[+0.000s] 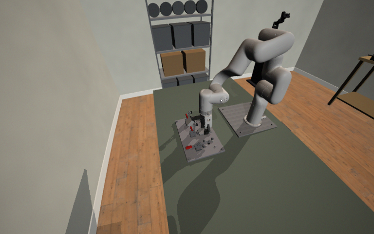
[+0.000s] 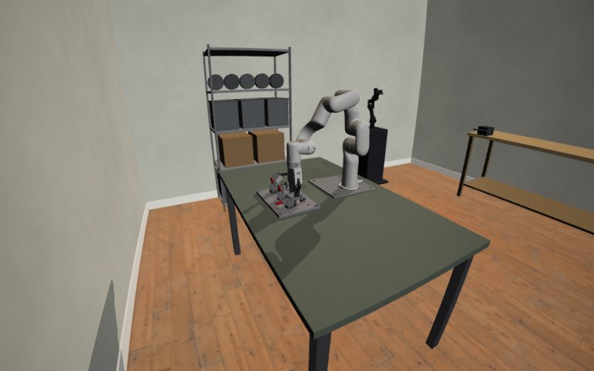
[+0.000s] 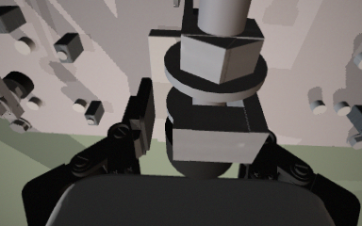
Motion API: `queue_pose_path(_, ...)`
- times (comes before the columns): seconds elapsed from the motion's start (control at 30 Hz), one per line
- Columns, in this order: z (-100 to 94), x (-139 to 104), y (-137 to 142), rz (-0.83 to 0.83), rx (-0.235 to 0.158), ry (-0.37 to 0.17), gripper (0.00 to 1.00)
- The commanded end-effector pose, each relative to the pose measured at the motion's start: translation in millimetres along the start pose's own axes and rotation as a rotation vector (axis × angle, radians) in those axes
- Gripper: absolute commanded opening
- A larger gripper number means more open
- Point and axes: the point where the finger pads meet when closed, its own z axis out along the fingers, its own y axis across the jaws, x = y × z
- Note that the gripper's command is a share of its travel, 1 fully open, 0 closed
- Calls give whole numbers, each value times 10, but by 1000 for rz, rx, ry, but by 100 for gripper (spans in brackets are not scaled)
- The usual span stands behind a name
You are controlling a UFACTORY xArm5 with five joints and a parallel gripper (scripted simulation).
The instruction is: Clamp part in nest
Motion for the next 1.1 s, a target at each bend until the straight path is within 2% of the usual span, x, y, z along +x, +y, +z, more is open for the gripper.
queue_pose_path(0.0,-11,13,0,0,0,4,0)
queue_pose_path(0.17,-11,13,0,0,0,4,0)
queue_pose_path(0.2,-11,13,0,0,0,4,100)
queue_pose_path(1.07,-11,13,0,0,0,4,100)
